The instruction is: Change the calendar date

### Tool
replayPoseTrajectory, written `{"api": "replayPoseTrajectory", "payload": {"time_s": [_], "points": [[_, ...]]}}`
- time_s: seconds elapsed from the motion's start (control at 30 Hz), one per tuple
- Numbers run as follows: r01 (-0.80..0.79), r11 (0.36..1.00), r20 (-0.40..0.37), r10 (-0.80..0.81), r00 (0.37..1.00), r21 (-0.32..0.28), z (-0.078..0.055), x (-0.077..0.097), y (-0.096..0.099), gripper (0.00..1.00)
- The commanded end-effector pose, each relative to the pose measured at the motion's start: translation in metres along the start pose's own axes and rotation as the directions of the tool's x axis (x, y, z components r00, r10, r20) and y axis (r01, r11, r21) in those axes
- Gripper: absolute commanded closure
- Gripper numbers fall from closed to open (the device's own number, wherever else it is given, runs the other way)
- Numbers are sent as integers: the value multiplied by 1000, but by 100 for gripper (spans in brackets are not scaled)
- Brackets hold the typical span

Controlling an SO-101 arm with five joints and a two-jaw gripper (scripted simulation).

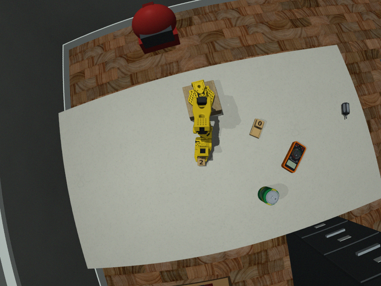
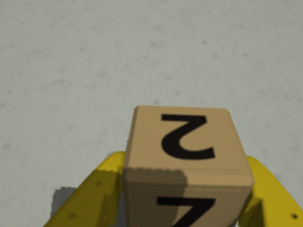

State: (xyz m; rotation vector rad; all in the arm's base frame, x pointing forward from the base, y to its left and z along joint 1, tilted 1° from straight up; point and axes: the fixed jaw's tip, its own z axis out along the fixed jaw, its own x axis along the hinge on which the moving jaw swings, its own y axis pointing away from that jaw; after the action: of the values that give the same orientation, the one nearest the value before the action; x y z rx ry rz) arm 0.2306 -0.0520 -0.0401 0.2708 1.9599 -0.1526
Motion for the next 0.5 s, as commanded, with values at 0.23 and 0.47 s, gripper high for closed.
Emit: {"api": "replayPoseTrajectory", "payload": {"time_s": [0.23, 0.47], "points": [[6, 1000, 11, -6, 1000, 2, 0, -1, 0, 74], [6, 1000, 11, -6, 1000, 2, 0, -1, 0, 69]]}}
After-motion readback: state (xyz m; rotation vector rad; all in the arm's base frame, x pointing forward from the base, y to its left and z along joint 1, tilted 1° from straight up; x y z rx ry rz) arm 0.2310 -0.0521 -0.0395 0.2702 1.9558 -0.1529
